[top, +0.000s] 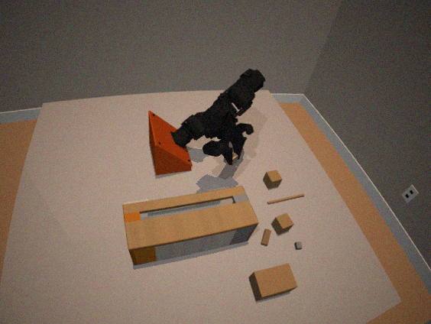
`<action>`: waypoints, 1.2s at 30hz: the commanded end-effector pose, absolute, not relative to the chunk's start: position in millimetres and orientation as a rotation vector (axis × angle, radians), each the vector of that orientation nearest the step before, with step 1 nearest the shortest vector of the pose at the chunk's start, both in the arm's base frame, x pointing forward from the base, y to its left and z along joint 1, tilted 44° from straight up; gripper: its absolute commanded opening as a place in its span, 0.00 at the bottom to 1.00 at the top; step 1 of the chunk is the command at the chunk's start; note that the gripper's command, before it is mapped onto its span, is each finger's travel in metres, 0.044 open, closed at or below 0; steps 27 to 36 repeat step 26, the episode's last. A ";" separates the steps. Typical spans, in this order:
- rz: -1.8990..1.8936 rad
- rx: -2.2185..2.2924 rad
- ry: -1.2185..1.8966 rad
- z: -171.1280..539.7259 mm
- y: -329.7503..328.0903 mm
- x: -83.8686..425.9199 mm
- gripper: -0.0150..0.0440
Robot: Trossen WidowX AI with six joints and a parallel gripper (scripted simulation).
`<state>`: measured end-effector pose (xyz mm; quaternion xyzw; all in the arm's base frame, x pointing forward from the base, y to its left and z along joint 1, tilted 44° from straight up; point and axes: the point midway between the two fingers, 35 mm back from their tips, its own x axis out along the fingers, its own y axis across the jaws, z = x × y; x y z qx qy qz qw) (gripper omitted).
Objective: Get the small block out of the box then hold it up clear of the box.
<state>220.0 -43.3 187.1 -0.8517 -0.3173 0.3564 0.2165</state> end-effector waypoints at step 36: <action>0.981 -2.354 -0.877 188.1 -43.3 220.5 0.25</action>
